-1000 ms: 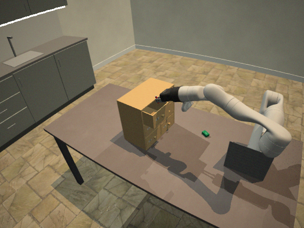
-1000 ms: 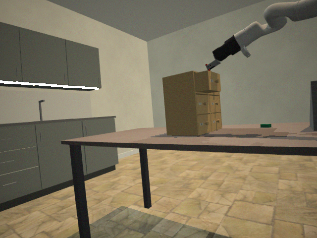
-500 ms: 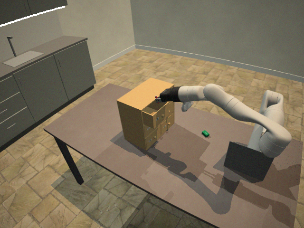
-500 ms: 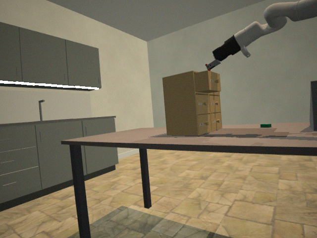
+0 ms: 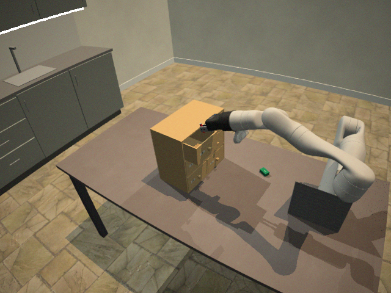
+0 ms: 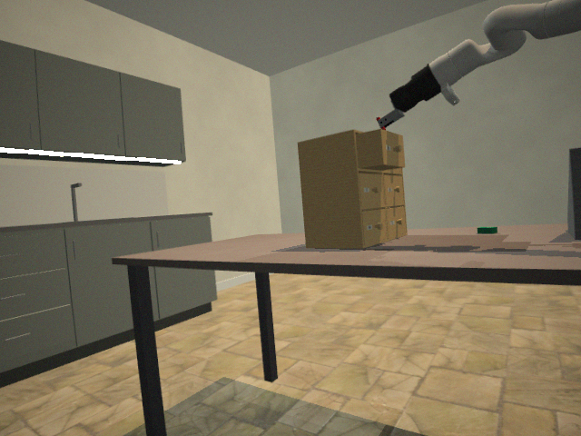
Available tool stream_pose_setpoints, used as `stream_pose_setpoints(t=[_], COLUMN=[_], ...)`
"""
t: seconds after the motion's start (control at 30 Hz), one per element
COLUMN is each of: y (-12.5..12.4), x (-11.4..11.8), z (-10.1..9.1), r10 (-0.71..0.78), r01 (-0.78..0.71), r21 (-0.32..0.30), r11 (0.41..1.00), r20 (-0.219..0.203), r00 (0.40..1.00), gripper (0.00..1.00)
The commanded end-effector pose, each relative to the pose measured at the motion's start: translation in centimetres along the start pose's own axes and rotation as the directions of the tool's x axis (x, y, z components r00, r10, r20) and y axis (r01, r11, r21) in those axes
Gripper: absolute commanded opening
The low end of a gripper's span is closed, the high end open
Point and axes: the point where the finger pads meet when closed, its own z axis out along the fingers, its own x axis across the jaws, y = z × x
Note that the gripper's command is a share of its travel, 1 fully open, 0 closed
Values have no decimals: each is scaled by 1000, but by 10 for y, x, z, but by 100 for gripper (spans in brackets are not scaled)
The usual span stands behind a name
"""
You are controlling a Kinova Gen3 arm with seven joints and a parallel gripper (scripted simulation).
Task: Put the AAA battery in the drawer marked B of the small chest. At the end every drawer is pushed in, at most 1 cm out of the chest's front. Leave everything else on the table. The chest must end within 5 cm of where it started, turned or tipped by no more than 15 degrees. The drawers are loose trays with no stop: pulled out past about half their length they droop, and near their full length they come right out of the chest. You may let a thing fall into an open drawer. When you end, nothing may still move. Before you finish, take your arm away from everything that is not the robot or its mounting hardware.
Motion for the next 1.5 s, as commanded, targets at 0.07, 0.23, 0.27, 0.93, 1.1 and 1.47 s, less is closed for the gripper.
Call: stream_pose_setpoints(t=[0.07, 0.23, 0.27, 0.93, 1.1, 1.47], y=[4, 4, 4, 3, 3, 3], x=[0, 0, 0, -5, -5, -5], z=[-1, -1, -1, -3, -3, -3], r10=[0, 0, 0, 0, 0, 0], r01=[0, 0, 0, 0, 0, 0], r21=[-6, -6, -6, -4, -4, -4], r11=[1000, 1000, 1000, 1000, 1000, 1000], r20=[2, 2, 2, 6, 6, 6], r00=[1000, 1000, 1000, 1000, 1000, 1000], gripper=[24, 24, 24, 24, 24, 24])
